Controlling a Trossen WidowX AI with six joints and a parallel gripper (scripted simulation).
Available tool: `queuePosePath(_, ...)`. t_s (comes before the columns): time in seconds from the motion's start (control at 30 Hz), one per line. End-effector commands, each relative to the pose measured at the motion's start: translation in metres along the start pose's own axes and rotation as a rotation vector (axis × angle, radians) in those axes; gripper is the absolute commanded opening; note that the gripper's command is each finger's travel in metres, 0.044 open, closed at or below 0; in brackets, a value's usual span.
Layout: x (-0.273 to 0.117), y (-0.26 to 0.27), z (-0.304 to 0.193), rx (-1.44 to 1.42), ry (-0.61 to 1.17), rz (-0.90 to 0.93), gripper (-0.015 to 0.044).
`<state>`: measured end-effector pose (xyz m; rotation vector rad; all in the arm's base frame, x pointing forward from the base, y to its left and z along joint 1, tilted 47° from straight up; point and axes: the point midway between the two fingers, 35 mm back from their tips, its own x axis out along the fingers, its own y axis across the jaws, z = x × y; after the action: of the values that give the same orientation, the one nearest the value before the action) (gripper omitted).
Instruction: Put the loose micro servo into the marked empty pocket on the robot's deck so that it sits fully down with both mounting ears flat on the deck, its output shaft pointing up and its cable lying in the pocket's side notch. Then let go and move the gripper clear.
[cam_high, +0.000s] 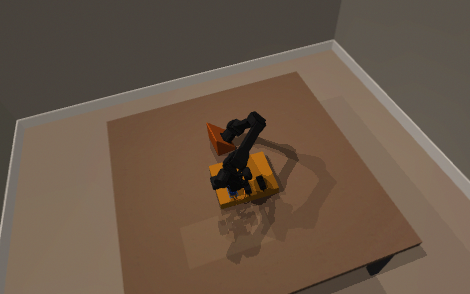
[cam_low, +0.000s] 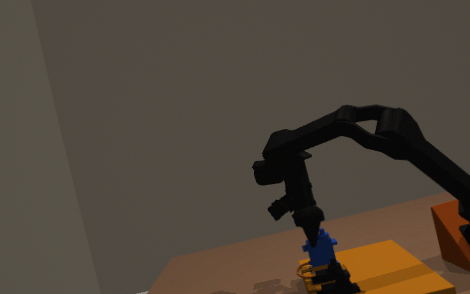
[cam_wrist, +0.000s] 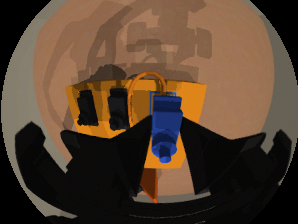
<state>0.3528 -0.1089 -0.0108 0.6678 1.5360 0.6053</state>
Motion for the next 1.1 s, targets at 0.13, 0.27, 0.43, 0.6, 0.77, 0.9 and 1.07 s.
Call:
queuePosePath(0.13, 0.005, 0.000, 0.001, 0.002, -0.005, 0.003, 0.0000)
queuePosePath(0.27, 0.009, 0.000, 0.001, 0.002, -0.005, 0.003, 0.0000)
queuePosePath(0.43, 0.014, 0.000, 0.001, 0.002, -0.005, 0.003, 0.0000)
queuePosePath(0.6, 0.019, 0.001, 0.001, 0.002, -0.005, 0.003, 0.0000)
queuePosePath(0.77, 0.023, 0.001, 0.001, 0.002, -0.005, 0.003, 0.0000)
queuePosePath(0.9, 0.027, 0.001, 0.001, 0.002, -0.005, 0.004, 0.0000)
queuePosePath(1.07, 0.032, 0.001, 0.001, 0.002, -0.005, 0.004, 0.0000)
